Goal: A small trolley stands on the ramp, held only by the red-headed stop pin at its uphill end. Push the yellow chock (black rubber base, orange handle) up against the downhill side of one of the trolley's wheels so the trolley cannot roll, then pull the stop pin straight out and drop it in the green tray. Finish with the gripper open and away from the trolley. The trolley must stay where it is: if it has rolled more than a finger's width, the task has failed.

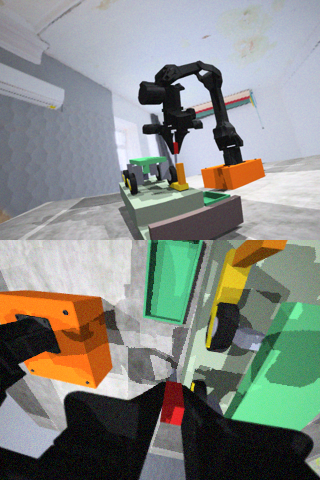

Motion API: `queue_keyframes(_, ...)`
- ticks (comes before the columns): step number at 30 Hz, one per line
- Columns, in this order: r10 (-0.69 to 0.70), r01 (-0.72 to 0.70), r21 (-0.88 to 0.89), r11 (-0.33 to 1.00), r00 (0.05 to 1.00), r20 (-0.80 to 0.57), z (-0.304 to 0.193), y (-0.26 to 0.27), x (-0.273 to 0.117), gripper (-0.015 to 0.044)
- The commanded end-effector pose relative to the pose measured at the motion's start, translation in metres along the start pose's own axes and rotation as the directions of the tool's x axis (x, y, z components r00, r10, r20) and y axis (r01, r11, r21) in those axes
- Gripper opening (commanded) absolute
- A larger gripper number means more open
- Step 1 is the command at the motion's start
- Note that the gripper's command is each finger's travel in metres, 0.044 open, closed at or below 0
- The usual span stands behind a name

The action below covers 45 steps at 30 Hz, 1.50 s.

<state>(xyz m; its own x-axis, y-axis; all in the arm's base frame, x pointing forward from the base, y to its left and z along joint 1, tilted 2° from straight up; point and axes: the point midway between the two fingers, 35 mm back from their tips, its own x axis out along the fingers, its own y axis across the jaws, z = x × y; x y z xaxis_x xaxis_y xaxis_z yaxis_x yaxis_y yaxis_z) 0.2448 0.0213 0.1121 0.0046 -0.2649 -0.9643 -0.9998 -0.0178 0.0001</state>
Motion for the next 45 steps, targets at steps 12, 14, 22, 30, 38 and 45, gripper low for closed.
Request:
queue_keyframes(12,0.008,-0.008,0.001,1.000,1.000,0.006,0.058,0.004,-0.005,0.0000)
queue_keyframes(14,0.008,-0.008,0.001,1.000,1.000,0.007,0.066,0.005,-0.006,0.0000)
queue_keyframes(22,0.008,-0.008,0.001,1.000,1.000,0.008,0.085,0.006,-0.008,0.0000)
queue_keyframes(30,-0.002,0.011,-0.191,0.982,0.999,0.047,0.084,0.007,-0.007,0.0000)
queue_keyframes(38,-0.009,0.048,-0.418,0.907,0.995,0.095,0.082,0.007,-0.007,0.0000)
queue_keyframes(45,-0.008,0.088,-0.595,0.799,0.991,0.136,0.080,0.007,-0.007,0.0000)
